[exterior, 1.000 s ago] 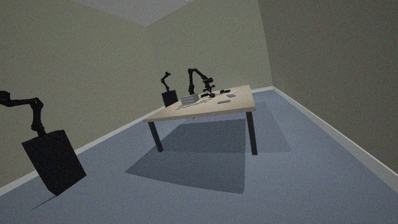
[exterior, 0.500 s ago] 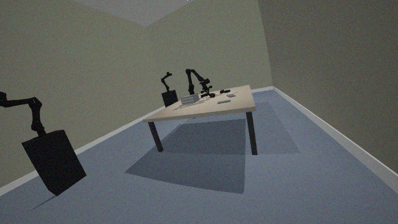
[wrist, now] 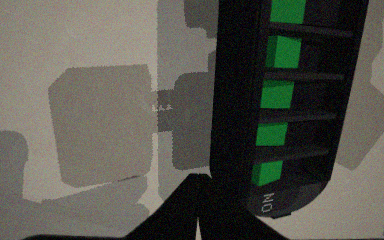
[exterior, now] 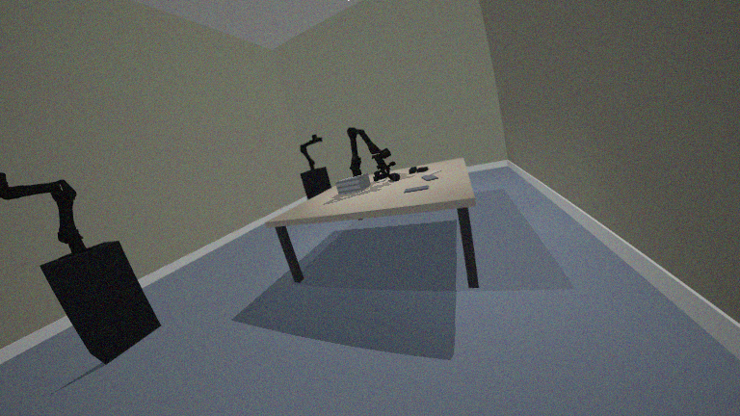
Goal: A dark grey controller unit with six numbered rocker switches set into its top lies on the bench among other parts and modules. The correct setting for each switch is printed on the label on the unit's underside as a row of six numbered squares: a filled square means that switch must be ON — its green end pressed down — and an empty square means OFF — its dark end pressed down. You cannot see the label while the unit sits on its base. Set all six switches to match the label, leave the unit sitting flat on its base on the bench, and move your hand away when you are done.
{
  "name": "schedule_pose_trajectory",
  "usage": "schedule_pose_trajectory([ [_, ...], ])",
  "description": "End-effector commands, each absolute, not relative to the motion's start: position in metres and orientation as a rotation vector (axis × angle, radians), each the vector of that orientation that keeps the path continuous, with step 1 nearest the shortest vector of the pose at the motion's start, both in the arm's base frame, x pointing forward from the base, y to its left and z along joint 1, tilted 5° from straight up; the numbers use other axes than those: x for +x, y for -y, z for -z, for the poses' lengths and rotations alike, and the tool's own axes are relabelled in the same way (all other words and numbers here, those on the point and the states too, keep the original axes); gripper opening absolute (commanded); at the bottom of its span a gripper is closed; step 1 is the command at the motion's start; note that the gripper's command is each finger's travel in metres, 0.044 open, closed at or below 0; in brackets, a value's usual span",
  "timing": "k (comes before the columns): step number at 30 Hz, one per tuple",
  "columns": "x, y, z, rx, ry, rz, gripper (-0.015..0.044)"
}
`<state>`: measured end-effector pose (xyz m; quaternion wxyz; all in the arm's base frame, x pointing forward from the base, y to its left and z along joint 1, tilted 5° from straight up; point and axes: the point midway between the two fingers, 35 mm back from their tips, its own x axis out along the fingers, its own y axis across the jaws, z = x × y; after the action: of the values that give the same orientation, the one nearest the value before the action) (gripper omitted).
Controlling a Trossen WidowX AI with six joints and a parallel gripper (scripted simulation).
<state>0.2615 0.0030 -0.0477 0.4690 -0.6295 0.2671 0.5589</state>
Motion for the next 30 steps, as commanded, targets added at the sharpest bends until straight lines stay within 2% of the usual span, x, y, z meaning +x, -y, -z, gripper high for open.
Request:
schedule_pose_trajectory([
  [1,0.259,-0.005,0.057,-1.533,-0.655,-1.381,0.0],
  [30,0.26,-0.008,0.078,-1.533,-0.655,-1.381,0.0],
])
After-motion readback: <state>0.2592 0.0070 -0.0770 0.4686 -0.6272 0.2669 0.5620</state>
